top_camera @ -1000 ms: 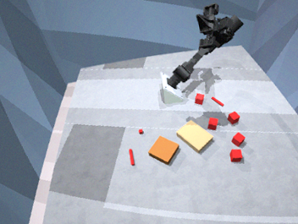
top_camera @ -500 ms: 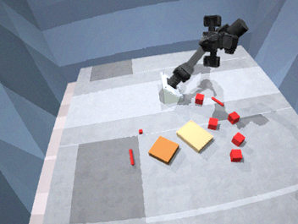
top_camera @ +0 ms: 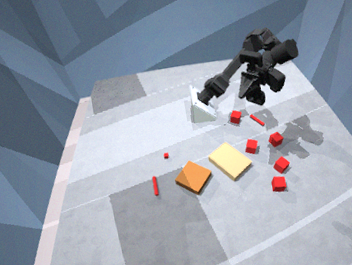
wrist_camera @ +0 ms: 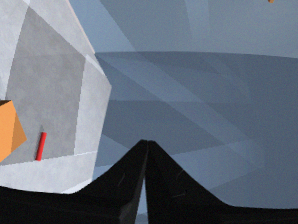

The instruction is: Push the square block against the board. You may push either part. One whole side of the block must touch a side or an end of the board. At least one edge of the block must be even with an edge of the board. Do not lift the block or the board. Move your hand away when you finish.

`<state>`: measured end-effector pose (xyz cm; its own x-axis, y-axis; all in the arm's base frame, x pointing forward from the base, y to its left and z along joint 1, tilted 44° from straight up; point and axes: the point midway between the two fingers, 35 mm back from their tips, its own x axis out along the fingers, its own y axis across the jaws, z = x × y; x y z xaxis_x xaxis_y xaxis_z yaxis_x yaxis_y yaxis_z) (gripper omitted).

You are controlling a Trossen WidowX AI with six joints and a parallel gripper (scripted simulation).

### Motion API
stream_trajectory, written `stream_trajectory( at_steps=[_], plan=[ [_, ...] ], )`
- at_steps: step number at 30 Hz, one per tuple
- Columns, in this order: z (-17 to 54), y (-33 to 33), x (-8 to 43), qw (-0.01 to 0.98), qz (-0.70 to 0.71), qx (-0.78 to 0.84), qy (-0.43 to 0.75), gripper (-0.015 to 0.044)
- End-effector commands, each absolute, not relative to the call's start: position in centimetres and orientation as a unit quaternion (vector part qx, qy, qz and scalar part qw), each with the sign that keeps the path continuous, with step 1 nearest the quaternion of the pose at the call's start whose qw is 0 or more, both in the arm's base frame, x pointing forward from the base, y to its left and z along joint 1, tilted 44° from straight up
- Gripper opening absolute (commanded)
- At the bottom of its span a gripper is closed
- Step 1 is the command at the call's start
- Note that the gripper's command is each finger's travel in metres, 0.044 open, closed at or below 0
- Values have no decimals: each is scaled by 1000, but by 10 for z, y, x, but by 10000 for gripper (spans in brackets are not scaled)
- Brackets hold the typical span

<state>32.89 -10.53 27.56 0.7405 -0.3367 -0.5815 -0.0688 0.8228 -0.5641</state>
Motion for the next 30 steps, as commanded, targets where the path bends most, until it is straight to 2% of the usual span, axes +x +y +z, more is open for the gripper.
stream_trajectory(
  at_steps=[1, 15, 30],
  plan=[
    [260, -88, 344, 887, -17, -274, 371, 0],
    [204, -15, 377, 859, 175, -198, 438, 0],
    [152, 67, 384, 776, 369, -89, 503, 0]
  ],
)
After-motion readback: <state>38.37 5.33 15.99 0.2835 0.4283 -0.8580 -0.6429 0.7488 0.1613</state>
